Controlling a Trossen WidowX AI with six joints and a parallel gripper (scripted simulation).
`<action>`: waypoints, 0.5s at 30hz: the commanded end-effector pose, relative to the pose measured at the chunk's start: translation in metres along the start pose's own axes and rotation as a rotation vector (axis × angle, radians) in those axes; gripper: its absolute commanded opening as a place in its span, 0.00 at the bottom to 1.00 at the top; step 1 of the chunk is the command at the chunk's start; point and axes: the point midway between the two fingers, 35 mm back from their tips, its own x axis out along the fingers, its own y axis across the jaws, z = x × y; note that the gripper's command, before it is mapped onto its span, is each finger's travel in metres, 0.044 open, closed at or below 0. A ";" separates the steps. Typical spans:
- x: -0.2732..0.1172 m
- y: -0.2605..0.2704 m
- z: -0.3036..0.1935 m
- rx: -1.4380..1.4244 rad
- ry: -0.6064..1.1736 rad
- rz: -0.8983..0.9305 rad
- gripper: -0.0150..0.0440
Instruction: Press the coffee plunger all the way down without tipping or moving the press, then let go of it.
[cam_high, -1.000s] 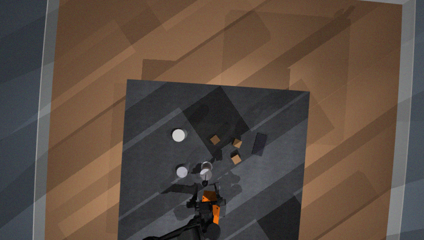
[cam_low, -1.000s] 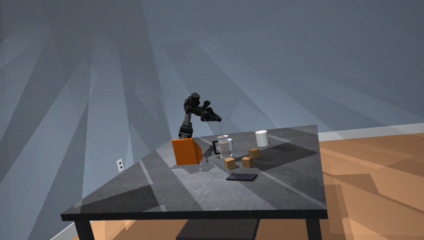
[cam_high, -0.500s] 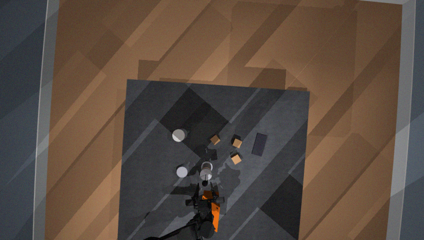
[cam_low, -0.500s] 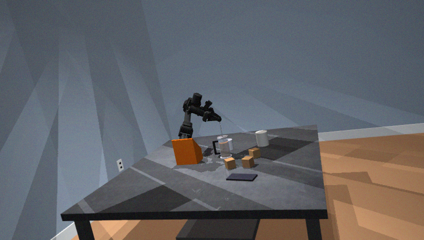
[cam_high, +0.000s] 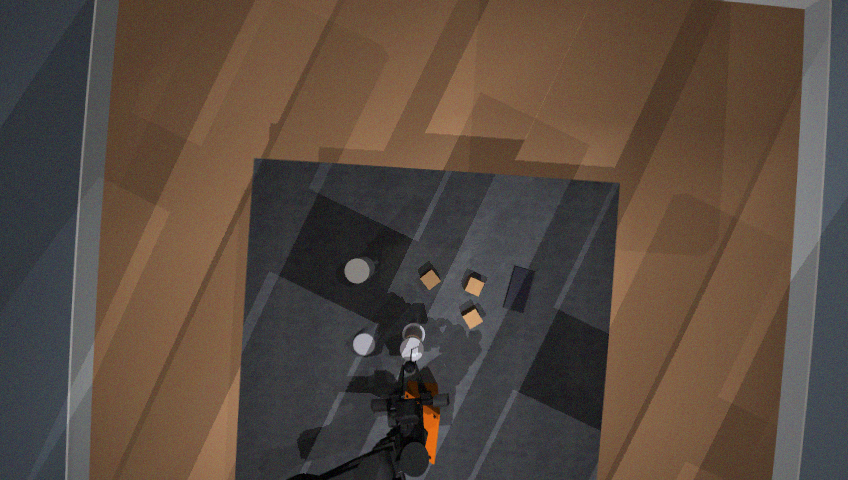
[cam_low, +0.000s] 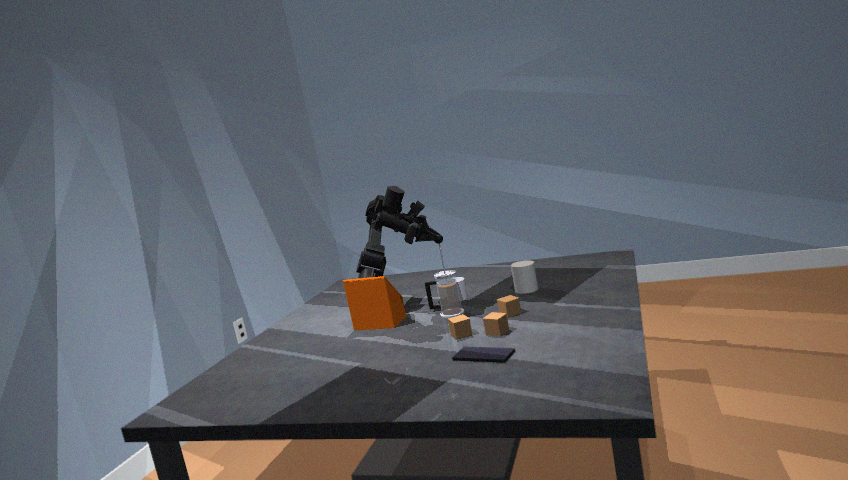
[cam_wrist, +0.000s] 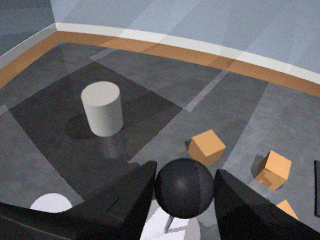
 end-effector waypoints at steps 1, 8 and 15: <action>0.001 -0.001 -0.002 0.004 0.002 -0.001 0.46; 0.007 -0.004 -0.009 0.002 0.010 -0.005 0.46; 0.015 -0.008 -0.018 0.000 0.017 -0.009 0.46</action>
